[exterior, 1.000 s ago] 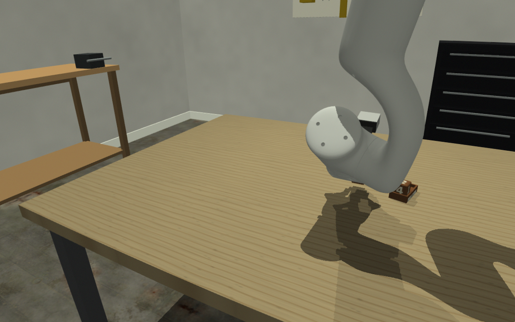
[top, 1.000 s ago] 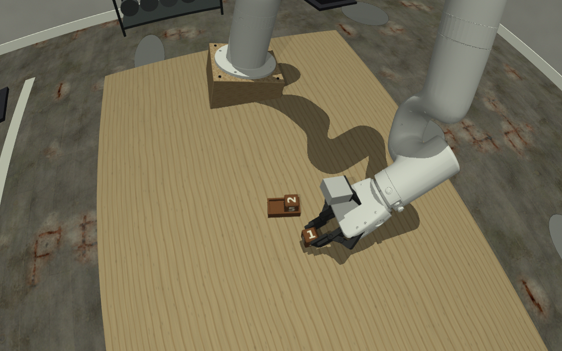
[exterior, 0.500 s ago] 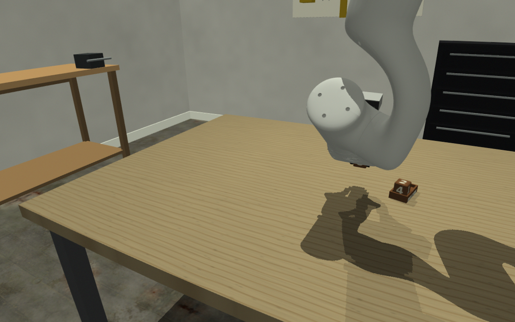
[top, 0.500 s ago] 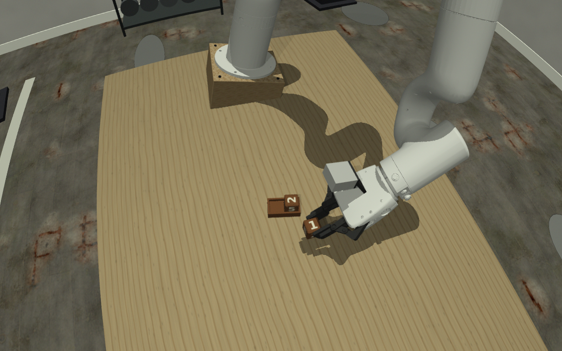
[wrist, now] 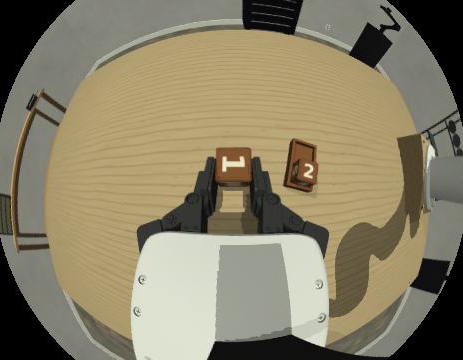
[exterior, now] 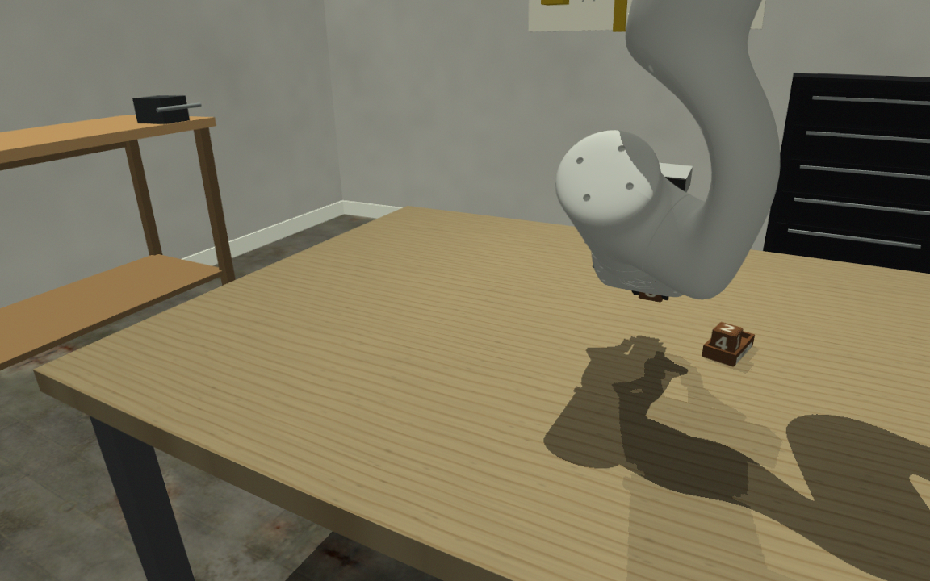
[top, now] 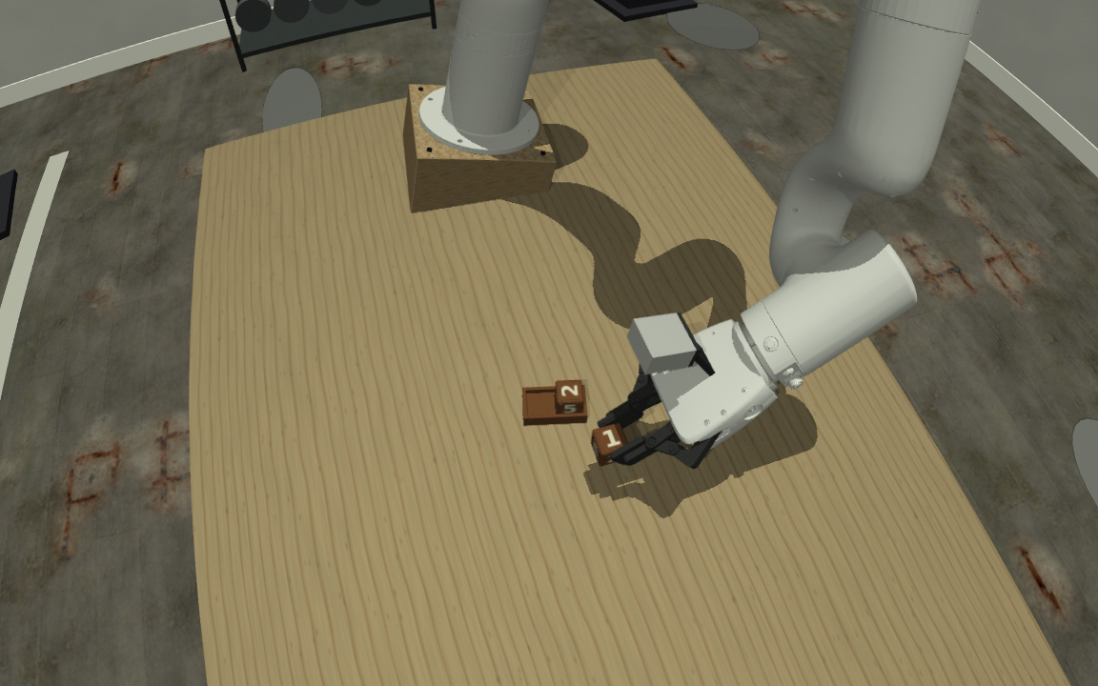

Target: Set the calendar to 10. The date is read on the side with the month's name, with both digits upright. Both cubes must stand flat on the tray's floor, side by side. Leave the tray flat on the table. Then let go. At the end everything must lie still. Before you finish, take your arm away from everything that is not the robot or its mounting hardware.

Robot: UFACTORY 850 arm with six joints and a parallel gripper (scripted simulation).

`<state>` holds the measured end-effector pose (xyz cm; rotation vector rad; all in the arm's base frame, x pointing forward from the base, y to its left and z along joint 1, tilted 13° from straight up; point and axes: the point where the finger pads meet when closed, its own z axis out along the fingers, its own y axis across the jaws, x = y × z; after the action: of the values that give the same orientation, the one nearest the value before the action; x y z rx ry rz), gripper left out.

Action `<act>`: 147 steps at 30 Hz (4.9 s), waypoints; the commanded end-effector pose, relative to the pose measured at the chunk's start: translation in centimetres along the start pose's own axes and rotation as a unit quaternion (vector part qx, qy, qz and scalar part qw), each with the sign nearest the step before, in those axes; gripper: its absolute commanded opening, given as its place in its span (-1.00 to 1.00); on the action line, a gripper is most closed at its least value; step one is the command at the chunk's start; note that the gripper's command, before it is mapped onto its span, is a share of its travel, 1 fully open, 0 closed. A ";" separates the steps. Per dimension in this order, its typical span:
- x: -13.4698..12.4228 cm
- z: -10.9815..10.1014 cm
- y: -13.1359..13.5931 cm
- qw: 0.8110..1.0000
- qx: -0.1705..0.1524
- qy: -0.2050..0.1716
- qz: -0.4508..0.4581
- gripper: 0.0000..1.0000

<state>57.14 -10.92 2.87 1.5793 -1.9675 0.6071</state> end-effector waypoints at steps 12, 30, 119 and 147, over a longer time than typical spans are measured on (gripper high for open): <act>0.6 -0.1 -0.1 0.993 0.002 -0.121 0.001 -0.47; 1.1 0.1 -0.1 0.968 0.002 -0.249 0.001 -0.47; 2.2 1.4 -0.1 0.799 0.002 -0.601 0.000 -0.47; 2.3 2.0 -0.1 0.714 0.002 -0.700 0.000 -0.47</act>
<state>56.57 -13.84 2.81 2.3073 -2.8393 -0.9930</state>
